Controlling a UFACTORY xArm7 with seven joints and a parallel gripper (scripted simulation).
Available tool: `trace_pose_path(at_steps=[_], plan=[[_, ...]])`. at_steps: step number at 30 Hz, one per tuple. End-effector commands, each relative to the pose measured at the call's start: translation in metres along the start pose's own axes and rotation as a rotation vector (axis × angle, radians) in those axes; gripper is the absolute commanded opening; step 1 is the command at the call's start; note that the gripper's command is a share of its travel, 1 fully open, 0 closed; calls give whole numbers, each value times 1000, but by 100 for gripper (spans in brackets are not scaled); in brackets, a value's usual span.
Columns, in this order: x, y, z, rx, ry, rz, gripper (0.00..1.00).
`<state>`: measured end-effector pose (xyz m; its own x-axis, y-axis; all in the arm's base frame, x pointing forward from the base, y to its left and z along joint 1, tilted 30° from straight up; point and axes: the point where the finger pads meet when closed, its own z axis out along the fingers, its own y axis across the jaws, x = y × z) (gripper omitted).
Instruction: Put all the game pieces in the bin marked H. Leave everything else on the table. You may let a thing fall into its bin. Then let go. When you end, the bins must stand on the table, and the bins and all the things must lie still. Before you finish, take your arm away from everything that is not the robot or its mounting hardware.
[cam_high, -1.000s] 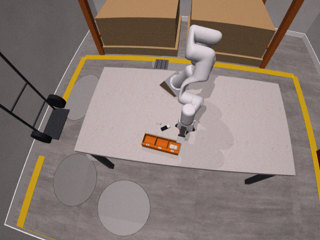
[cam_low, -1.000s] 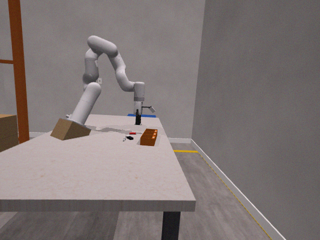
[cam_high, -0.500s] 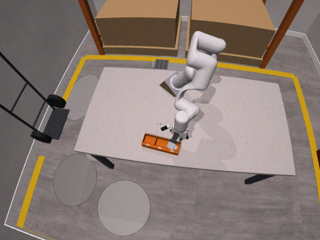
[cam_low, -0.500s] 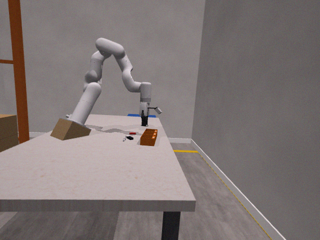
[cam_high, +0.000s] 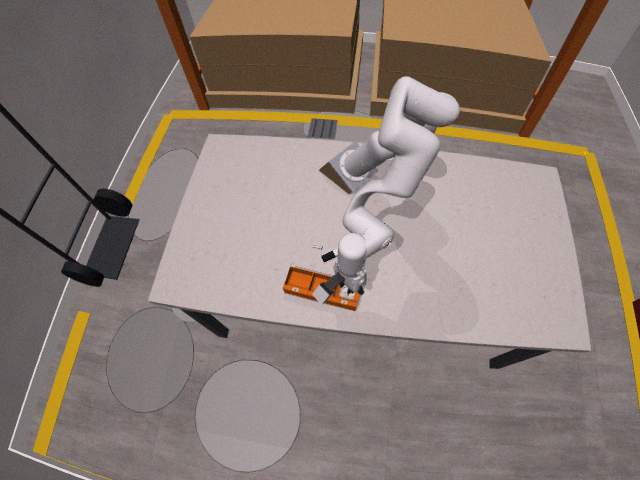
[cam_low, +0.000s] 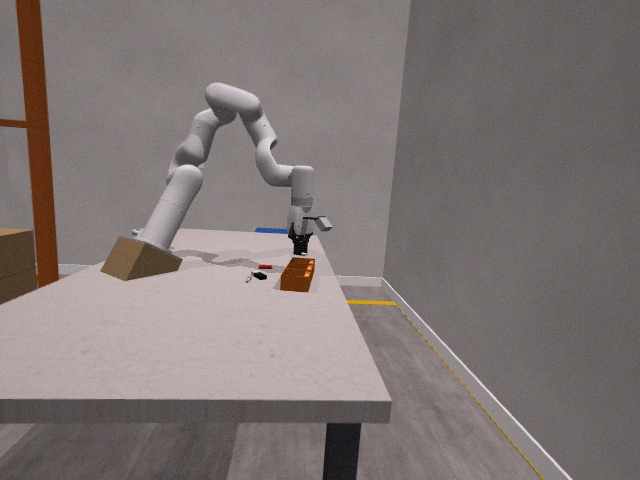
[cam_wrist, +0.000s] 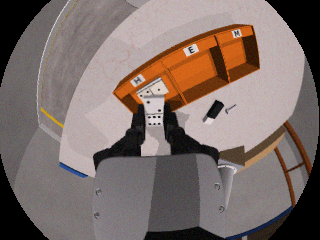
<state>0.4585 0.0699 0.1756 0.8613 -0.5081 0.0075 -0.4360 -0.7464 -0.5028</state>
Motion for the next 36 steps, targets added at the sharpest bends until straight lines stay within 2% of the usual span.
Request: trace_pose_path(at_steps=[1,7,9,10,24,26,27,36], plan=[[3,-1,-1,-1,-4,157,0],[3,-1,-1,4,-9,308,0],[3,-1,-1,4,-9,308,0],[3,-1,-1,6,-12,382,0],[3,0,-1,7,-25,720,0],[3,0,-1,7,-25,720,0],[3,0,-1,4,-27,793,0],[3,0,-1,-16,-24,1000,0]])
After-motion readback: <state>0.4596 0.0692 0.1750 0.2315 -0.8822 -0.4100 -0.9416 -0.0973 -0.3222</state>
